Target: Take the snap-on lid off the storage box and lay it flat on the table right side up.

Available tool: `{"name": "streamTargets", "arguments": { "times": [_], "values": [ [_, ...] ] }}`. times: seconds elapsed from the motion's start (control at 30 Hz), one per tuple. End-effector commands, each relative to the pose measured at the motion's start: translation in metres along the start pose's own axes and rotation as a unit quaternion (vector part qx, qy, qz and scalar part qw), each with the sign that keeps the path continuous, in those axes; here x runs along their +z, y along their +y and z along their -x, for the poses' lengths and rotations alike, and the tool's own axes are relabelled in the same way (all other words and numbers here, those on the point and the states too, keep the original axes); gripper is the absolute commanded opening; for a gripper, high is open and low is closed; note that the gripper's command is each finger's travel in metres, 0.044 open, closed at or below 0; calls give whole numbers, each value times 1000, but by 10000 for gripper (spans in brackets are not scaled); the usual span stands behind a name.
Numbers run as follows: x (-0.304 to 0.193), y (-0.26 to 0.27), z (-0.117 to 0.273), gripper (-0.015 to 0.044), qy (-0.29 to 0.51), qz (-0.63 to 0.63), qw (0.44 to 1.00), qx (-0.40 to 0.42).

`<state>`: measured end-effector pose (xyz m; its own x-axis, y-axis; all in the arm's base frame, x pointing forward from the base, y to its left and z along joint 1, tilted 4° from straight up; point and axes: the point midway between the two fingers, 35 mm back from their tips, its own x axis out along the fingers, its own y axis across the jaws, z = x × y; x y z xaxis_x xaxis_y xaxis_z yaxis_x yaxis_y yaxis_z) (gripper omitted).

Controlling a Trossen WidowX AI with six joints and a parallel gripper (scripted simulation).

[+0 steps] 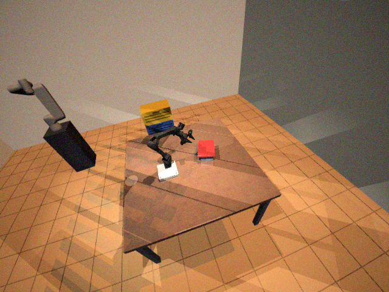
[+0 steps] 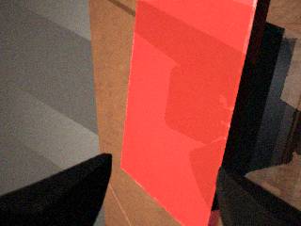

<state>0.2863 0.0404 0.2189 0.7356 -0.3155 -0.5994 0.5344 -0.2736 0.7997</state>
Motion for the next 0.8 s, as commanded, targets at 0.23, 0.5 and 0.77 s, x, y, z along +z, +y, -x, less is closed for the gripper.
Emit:
{"name": "streamTargets", "arguments": {
  "times": [0.23,0.5,0.77],
  "values": [
    [-8,-6,0,235,13,-15,1000,-7],
    [-10,-58,-43,235,13,-15,1000,-7],
    [-11,-58,-47,235,12,-15,1000,-7]
  ]
}}
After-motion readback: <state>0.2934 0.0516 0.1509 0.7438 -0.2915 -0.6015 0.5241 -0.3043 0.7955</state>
